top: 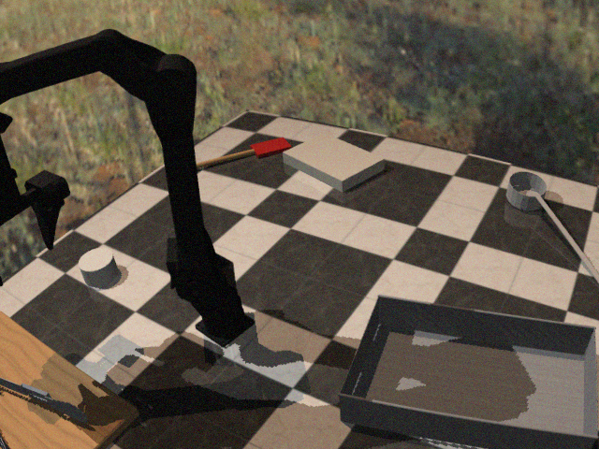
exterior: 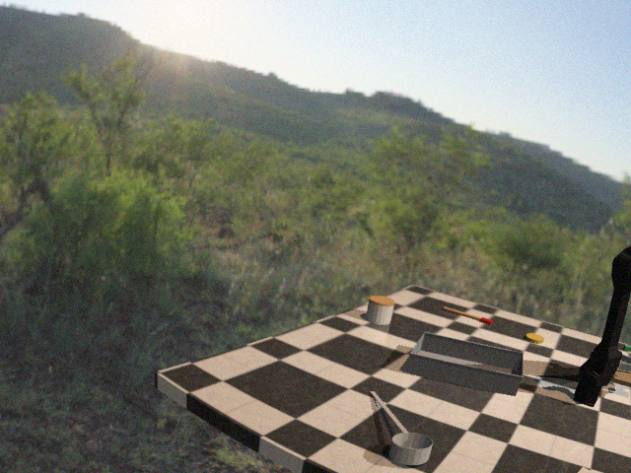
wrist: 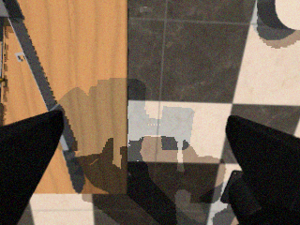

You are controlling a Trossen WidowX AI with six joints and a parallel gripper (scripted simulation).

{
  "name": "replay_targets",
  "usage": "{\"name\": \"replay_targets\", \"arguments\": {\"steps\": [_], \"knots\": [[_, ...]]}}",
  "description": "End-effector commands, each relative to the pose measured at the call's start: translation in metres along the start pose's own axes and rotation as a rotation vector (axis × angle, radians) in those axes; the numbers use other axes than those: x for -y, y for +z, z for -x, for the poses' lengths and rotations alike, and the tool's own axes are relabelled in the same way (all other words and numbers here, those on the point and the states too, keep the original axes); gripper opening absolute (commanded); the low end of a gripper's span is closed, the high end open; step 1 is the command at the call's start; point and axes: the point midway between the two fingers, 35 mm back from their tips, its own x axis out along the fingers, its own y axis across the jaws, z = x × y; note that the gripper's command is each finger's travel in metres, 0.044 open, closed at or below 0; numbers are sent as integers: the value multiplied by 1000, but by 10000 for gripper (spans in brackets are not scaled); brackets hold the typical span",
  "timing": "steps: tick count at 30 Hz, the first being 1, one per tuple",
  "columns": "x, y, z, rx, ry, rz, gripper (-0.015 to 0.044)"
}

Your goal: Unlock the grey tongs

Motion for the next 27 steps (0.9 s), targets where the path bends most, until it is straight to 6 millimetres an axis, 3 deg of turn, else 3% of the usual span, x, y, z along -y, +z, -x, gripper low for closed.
{"name": "replay_targets", "arguments": {"steps": [1, 4, 10, 27], "knots": [[9, -4, -1, -18, -15, 9, 440], [8, -4, 5, -8, -6, 9, 440], [4, -2, 39, 52, 48, 9, 440], [4, -2, 39, 52, 48, 9, 440]]}}
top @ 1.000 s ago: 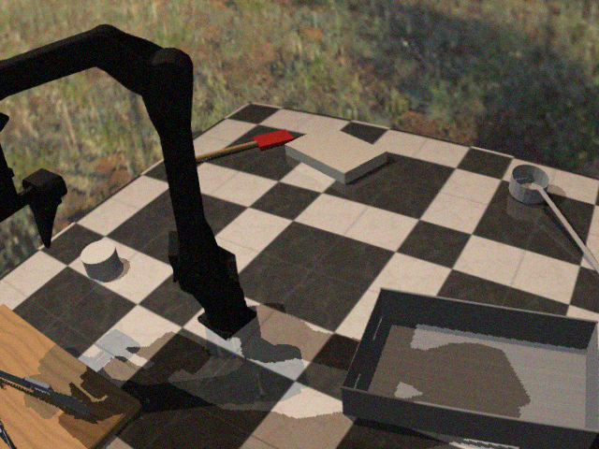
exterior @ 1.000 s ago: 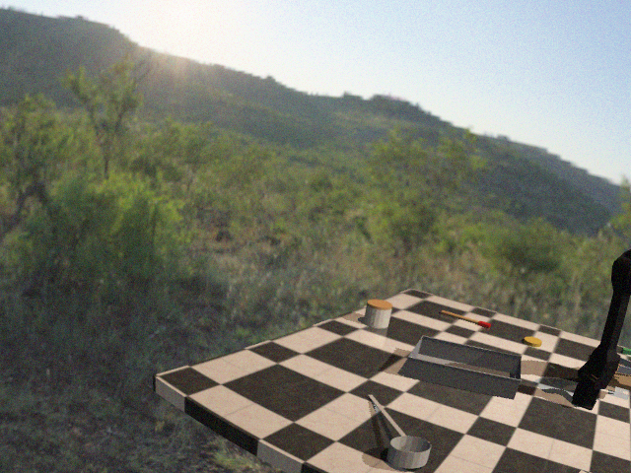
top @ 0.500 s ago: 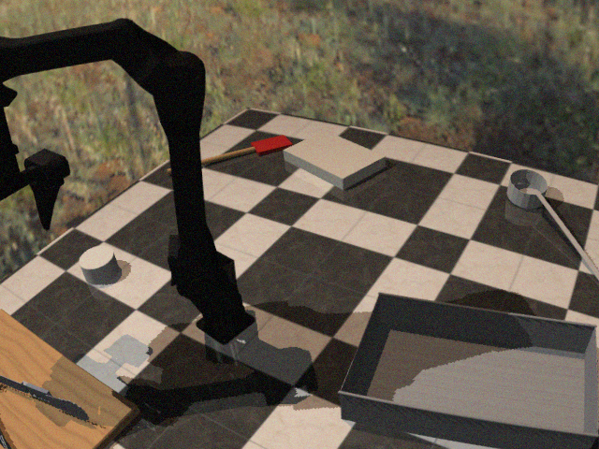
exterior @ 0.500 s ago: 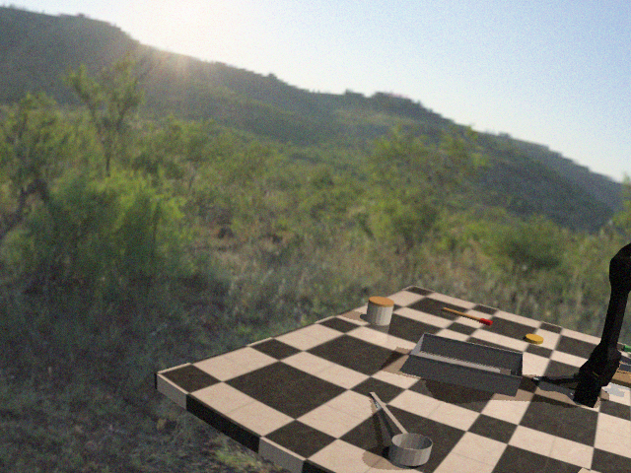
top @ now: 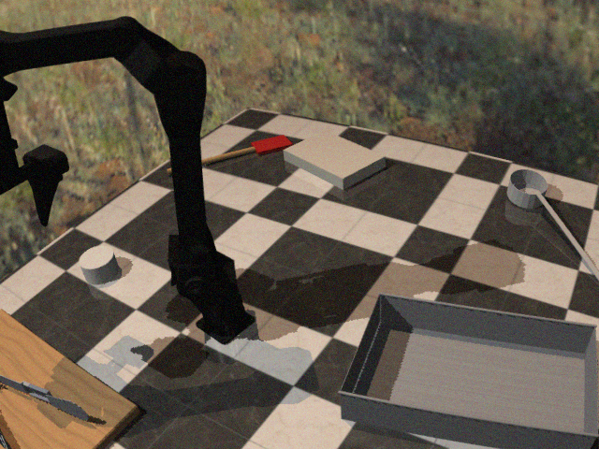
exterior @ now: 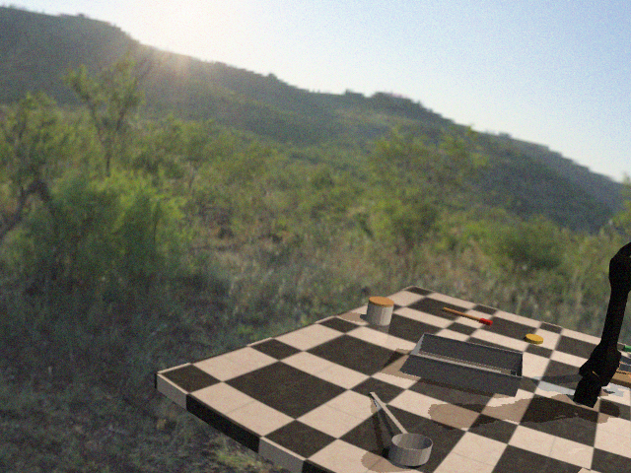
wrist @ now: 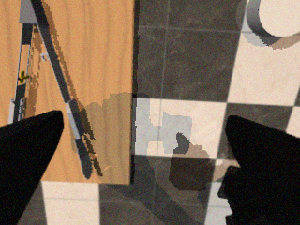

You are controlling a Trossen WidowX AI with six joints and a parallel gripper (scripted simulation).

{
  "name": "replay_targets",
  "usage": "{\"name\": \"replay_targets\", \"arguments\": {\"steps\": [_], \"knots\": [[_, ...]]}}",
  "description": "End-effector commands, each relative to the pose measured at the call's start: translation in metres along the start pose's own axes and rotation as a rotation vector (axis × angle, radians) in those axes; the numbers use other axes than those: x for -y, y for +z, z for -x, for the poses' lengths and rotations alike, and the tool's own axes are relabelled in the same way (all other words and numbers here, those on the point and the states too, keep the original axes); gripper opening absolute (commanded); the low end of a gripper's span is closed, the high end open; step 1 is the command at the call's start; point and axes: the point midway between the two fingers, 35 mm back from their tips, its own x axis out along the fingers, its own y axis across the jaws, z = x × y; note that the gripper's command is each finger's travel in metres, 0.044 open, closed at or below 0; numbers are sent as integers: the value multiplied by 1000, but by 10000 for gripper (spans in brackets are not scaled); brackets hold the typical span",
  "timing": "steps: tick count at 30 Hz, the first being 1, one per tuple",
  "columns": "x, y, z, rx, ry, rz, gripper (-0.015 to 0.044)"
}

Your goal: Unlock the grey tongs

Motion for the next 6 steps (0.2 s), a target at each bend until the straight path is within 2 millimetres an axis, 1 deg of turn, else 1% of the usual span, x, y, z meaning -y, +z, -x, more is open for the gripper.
{"name": "replay_targets", "arguments": {"steps": [1, 6], "knots": [[0, 0, 1, 0, 2, 2, 440], [0, 0, 1, 0, 2, 2, 440]]}}
